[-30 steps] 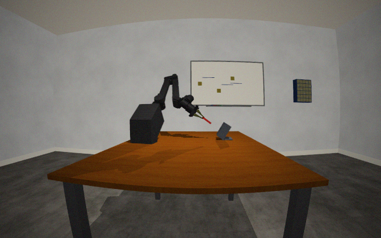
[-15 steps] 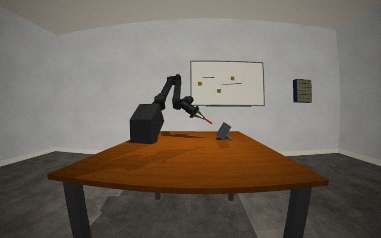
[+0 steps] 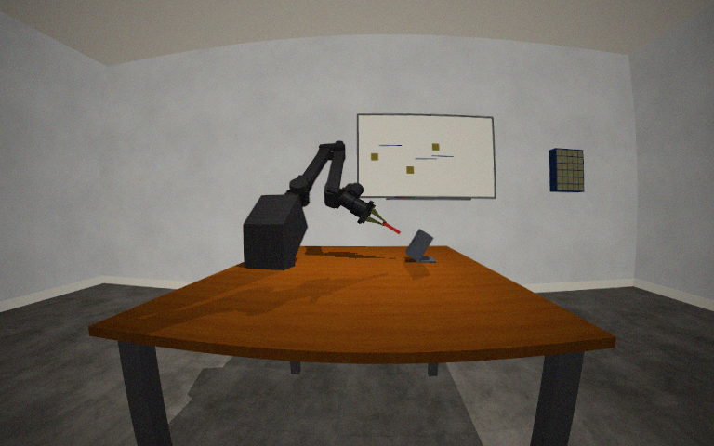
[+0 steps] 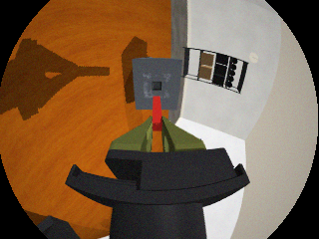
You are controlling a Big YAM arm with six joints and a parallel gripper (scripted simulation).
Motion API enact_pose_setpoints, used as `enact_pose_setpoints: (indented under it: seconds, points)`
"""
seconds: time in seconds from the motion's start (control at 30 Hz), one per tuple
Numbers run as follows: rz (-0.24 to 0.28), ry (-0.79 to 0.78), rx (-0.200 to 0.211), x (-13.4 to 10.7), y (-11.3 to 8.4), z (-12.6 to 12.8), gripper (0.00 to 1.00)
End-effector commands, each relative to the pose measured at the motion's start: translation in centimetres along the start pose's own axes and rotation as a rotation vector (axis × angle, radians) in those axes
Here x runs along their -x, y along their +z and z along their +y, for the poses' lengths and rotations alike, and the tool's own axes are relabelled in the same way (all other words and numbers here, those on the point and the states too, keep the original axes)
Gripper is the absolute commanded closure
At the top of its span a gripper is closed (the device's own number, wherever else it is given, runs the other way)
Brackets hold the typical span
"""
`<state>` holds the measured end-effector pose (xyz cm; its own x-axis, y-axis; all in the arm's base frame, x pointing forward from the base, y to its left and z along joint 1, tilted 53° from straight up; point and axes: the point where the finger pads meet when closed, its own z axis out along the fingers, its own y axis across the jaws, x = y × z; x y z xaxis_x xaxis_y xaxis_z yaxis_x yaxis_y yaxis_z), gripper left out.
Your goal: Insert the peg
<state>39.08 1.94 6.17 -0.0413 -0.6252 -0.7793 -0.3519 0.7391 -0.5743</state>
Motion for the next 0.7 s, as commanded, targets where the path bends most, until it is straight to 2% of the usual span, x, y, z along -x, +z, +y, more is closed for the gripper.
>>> enact_pose_setpoints:
  seconds: [0.0,0.13,0.67]
  points:
    - [-0.023,0.014,-0.014,0.7,1.1,-0.4,1.0]
    - [-0.024,0.014,-0.015,0.8,2.0,-0.3,1.0]
    - [-0.024,0.014,-0.016,0.9,3.4,-0.2,1.0]
